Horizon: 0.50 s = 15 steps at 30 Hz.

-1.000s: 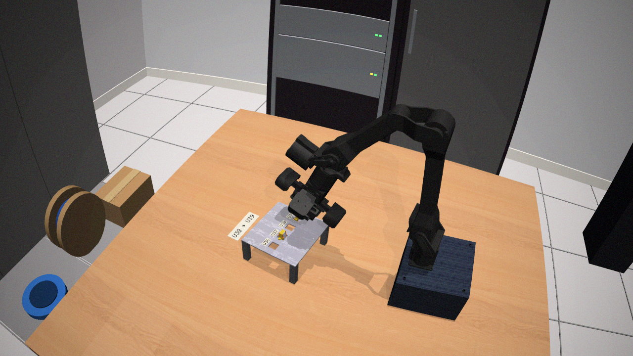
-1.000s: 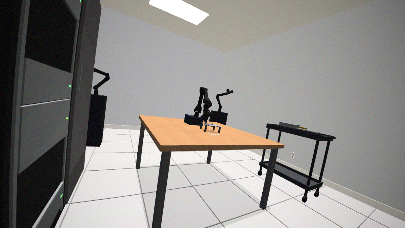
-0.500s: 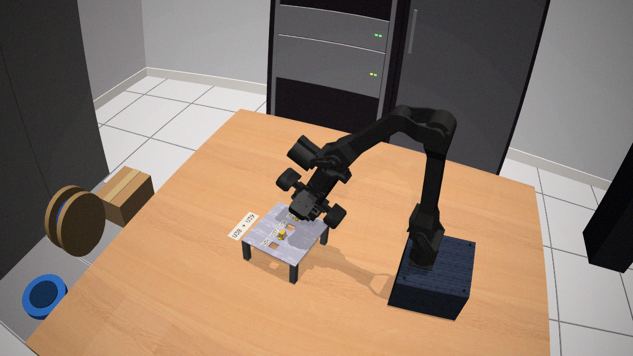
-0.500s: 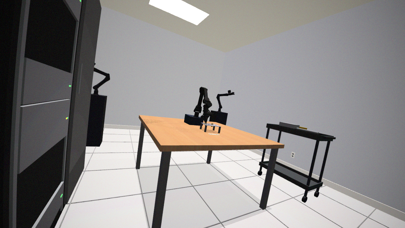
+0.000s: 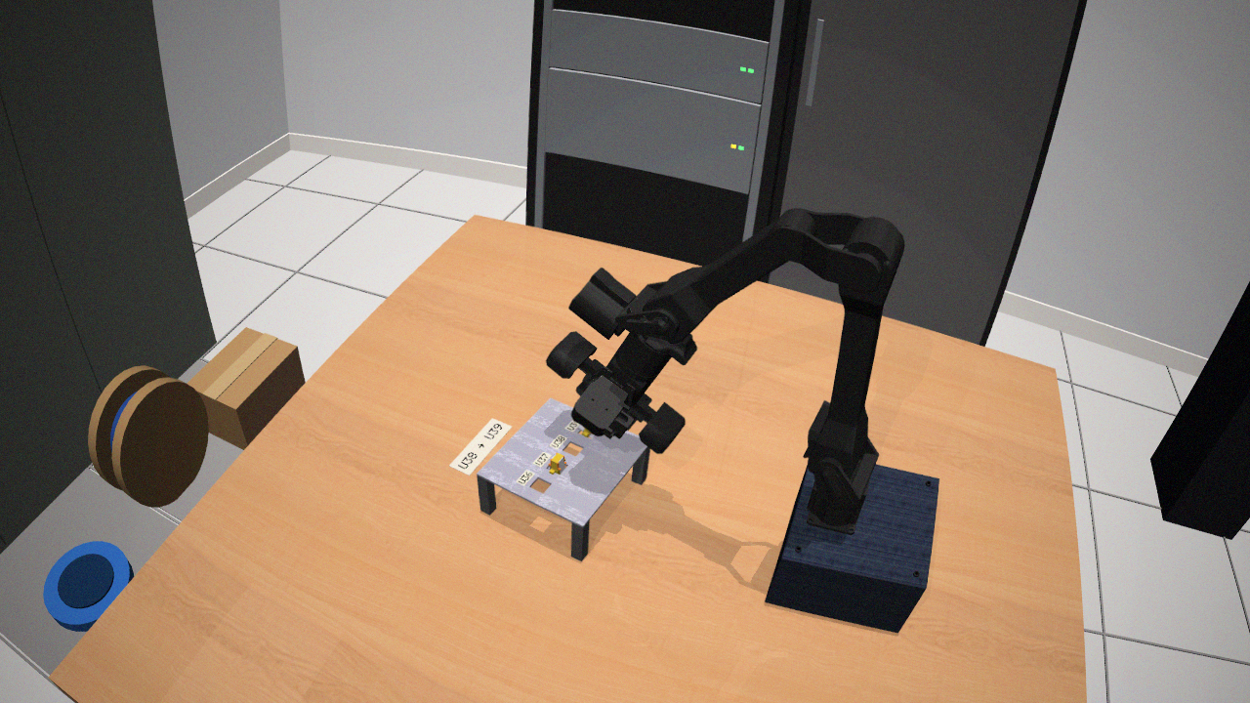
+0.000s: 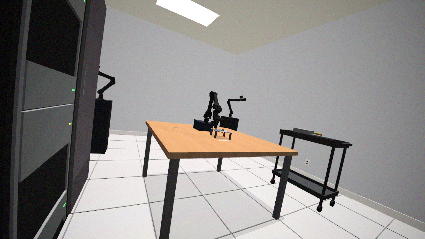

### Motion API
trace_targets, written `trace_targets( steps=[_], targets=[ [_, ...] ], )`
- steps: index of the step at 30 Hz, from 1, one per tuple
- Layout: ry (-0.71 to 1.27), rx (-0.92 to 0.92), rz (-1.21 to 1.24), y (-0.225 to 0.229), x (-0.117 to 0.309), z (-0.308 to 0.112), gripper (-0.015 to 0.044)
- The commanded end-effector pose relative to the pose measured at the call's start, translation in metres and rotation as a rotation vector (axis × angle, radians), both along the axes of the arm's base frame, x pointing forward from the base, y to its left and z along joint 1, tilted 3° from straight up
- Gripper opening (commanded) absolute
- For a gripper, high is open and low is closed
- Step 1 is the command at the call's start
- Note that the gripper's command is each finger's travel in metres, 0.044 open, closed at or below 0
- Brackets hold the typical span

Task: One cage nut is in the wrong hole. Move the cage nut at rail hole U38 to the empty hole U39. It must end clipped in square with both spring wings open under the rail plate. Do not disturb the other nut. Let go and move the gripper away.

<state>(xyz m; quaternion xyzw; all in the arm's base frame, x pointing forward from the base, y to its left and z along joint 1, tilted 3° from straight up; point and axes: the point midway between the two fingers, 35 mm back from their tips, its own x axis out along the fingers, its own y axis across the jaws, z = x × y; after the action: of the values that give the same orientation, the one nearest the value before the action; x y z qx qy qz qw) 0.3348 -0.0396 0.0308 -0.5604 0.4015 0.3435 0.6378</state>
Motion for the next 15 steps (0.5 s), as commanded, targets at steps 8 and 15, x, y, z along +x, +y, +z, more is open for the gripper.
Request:
trace_targets(
  steps=[8, 15],
  targets=[
    [-0.014, -0.004, -0.006, -0.0003, -0.0011, 0.0012, 0.0033],
    [-0.025, -0.005, -0.006, -0.0002, -0.0022, 0.0007, 0.0033]
  ],
)
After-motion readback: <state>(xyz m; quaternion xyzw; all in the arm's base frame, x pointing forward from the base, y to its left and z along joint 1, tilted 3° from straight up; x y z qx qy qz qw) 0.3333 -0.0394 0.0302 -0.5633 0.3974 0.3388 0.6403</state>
